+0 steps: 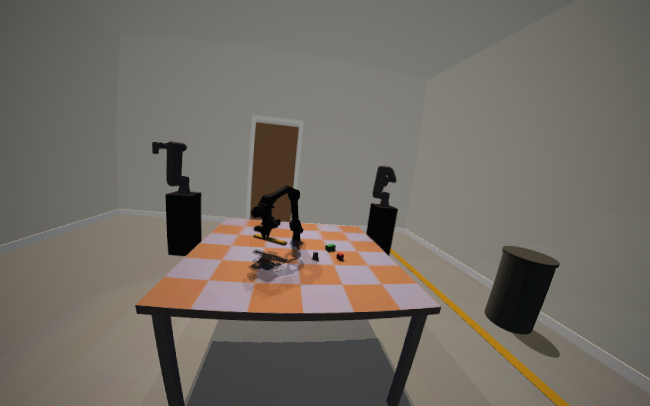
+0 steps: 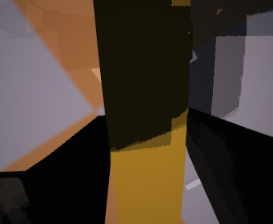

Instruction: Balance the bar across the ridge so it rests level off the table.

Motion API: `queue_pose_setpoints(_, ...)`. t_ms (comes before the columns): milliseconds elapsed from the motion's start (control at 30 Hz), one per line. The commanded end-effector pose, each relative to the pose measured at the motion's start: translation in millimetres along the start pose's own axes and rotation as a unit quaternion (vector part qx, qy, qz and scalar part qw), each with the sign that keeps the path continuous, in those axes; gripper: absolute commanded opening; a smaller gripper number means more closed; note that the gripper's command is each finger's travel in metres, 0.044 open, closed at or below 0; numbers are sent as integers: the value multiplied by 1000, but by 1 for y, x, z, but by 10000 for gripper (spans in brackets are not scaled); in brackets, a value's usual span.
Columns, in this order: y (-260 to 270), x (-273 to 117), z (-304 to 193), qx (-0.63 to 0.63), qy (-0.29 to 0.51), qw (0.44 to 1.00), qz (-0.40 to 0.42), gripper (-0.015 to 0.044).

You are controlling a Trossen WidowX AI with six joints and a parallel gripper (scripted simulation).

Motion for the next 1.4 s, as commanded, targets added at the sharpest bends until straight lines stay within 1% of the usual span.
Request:
queue_pose_setpoints(0, 2, -13, 0, 2, 0, 1000, -7, 0)
queue_pose_setpoints(200, 2, -19, 6, 15, 0, 1000, -7, 0)
queue_pose_setpoints(767, -8, -20, 70, 156, -4, 988, -7, 0)
queue_pose_setpoints(1367, -2, -21, 140, 299, -7, 954, -5, 0)
Point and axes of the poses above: the point midway between the two fingers, 35 mm back from their tips, its own x axis out along the fingers, its own y axis across the jaws, z = x × y, the point moved 9 cm from there along -x, back along the fingers, and after that the axes turned 1 degree about -x, right-handed, at the moved point
